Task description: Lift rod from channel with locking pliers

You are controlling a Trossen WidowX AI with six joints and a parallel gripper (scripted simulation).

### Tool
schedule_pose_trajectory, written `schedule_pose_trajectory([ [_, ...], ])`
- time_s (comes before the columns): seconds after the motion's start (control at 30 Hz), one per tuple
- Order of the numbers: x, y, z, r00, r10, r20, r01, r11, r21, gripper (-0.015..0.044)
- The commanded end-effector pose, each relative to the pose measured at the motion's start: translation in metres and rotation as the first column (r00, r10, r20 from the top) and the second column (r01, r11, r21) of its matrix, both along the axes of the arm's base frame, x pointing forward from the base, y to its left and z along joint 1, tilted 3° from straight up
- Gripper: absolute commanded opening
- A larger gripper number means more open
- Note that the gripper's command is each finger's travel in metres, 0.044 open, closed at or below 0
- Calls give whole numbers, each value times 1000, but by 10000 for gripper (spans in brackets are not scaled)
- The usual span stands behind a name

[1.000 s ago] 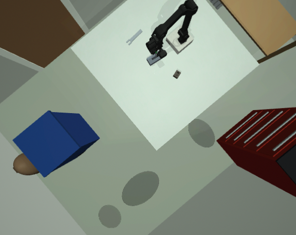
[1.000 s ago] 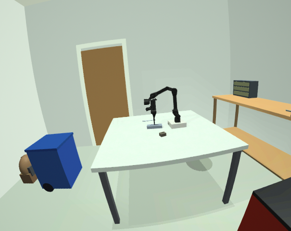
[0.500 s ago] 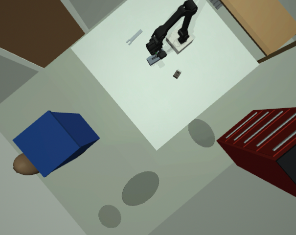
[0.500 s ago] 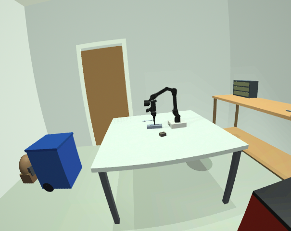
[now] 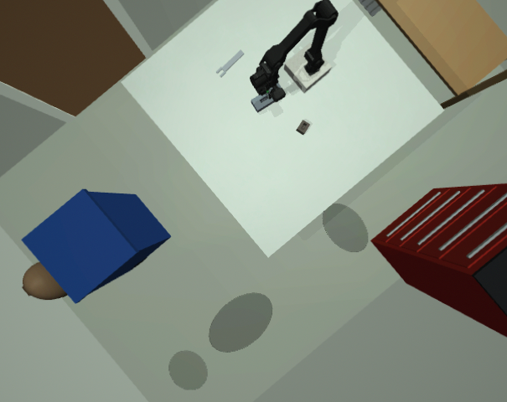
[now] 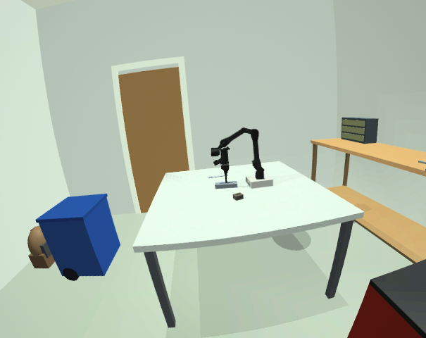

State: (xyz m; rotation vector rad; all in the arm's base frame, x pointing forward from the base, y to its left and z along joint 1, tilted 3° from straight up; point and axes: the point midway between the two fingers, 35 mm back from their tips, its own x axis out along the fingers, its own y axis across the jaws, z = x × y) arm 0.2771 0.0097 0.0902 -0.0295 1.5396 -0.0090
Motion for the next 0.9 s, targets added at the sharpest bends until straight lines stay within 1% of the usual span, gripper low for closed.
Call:
schedule_pose_trajectory([
  [0.0,0,-1,0,1000,3,1,-3,1000,-6,311],
  [0.87,0,-4,0,1000,3,1,-3,1000,-6,277],
])
